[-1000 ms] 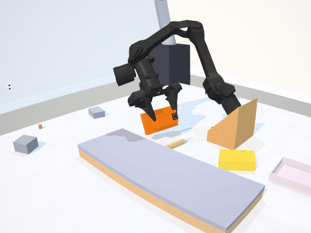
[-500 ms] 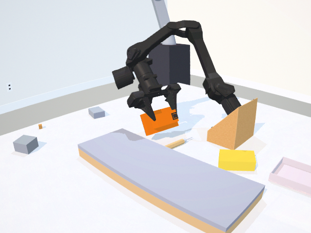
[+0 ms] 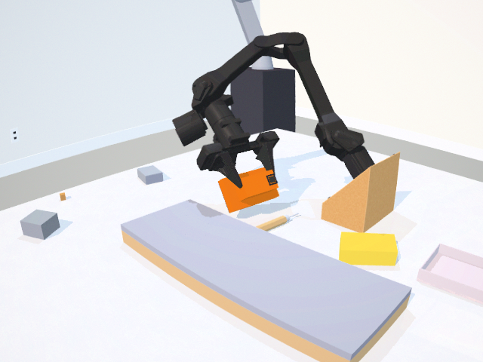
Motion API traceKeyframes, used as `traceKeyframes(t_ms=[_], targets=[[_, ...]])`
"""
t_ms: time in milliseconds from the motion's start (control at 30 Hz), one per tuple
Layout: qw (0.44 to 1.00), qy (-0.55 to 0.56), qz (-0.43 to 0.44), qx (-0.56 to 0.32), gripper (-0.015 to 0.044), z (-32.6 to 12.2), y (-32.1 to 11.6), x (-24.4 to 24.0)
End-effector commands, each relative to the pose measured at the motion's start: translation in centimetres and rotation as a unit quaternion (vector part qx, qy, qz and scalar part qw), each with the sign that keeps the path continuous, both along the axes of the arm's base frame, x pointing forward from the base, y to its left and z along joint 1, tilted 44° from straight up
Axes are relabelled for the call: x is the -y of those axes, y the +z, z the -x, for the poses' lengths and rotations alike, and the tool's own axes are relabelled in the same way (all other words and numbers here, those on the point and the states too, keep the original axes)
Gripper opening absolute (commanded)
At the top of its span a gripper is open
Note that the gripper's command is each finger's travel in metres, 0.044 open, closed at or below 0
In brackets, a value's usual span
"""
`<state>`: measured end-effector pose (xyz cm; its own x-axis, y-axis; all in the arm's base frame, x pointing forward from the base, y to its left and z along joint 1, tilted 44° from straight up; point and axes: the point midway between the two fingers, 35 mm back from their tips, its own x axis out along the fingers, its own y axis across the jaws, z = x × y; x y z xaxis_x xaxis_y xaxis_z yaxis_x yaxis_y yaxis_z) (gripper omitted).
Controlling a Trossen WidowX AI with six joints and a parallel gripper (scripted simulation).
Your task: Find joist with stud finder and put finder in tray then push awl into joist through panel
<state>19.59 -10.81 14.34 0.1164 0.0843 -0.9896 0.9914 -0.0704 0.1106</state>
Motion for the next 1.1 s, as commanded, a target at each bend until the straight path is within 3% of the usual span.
traceKeyframes(t_ms=[0,1067], targets=[[1.0,0.004,-0.015,0.006,0.0,-0.26,0.27,0.05],[0.992,0.017,-0.121,0.016,0.0,-0.23,0.19,0.63]])
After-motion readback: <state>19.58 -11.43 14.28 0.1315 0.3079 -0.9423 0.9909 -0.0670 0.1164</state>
